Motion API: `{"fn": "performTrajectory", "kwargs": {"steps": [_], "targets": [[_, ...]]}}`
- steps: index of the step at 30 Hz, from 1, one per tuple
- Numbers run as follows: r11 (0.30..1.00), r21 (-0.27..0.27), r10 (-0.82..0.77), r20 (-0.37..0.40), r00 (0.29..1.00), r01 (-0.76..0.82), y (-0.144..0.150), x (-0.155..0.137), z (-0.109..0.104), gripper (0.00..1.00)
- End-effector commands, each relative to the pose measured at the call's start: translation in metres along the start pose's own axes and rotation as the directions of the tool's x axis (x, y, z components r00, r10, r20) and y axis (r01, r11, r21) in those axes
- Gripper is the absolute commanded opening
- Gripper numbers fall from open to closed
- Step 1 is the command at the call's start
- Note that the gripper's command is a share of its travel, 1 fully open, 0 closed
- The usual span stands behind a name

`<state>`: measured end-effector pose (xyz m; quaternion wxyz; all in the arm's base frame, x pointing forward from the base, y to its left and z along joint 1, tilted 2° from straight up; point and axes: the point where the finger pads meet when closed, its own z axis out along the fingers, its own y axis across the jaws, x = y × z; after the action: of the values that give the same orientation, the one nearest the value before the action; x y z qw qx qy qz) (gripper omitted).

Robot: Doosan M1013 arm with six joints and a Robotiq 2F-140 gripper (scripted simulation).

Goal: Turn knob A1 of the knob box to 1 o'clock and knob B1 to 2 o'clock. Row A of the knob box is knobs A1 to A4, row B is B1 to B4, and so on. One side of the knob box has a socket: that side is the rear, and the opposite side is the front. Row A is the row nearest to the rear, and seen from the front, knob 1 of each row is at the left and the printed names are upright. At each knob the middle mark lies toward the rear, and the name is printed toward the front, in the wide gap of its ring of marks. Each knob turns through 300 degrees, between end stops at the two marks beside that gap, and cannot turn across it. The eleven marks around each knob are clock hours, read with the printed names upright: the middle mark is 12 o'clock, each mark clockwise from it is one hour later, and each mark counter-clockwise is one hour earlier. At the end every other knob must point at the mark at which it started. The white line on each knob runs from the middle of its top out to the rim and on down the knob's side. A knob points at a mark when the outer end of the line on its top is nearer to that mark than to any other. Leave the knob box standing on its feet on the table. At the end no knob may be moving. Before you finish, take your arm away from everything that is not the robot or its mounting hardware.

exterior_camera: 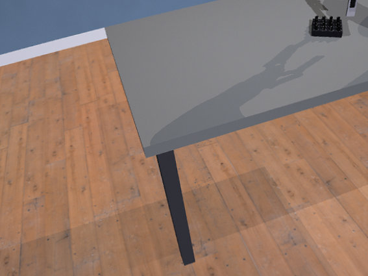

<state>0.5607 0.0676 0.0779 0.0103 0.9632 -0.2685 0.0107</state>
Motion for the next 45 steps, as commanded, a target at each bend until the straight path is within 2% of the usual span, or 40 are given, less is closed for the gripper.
{"fn": "performTrajectory", "kwargs": {"steps": [1, 15, 45], "targets": [[1.000, 0.000, 0.000, 0.000, 1.000, 0.000, 0.000, -0.002, 0.000, 1.00], [1.000, 0.000, 0.000, 0.000, 1.000, 0.000, -0.004, -0.030, 0.001, 1.00], [1.000, 0.000, 0.000, 0.000, 1.000, 0.000, -0.005, -0.039, 0.001, 1.00]]}}
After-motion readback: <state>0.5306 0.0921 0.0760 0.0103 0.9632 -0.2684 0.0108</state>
